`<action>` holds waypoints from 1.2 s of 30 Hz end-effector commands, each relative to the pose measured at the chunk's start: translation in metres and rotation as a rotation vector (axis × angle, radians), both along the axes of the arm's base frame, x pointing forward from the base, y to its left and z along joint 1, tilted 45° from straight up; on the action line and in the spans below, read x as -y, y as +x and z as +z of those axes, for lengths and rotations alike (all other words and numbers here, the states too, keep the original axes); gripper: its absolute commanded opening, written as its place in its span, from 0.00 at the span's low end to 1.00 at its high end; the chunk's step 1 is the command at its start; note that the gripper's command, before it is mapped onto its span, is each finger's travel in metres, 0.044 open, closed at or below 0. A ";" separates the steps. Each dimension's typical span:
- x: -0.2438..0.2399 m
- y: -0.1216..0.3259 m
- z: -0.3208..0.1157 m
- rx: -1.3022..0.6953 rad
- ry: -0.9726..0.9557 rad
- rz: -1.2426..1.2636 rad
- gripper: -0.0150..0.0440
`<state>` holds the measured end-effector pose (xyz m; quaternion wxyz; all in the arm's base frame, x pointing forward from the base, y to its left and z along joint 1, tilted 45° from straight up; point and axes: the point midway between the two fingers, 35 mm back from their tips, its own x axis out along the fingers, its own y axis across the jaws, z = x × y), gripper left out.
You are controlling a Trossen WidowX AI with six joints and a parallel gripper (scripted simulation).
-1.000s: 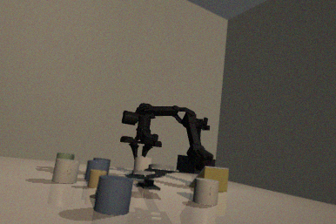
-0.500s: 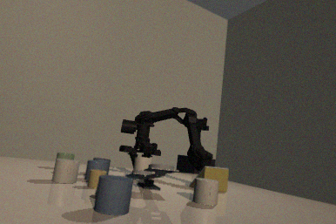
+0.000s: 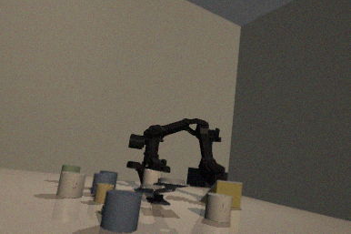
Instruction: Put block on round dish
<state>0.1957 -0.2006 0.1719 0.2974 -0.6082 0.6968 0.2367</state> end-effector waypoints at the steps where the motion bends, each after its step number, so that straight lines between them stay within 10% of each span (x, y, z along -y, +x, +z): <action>1: 0.000 0.000 0.000 0.000 -0.001 -0.001 0.39; 15: -0.007 0.002 0.007 0.001 0.002 -0.001 1.00; 36: -0.066 0.006 0.065 0.003 0.003 0.007 1.00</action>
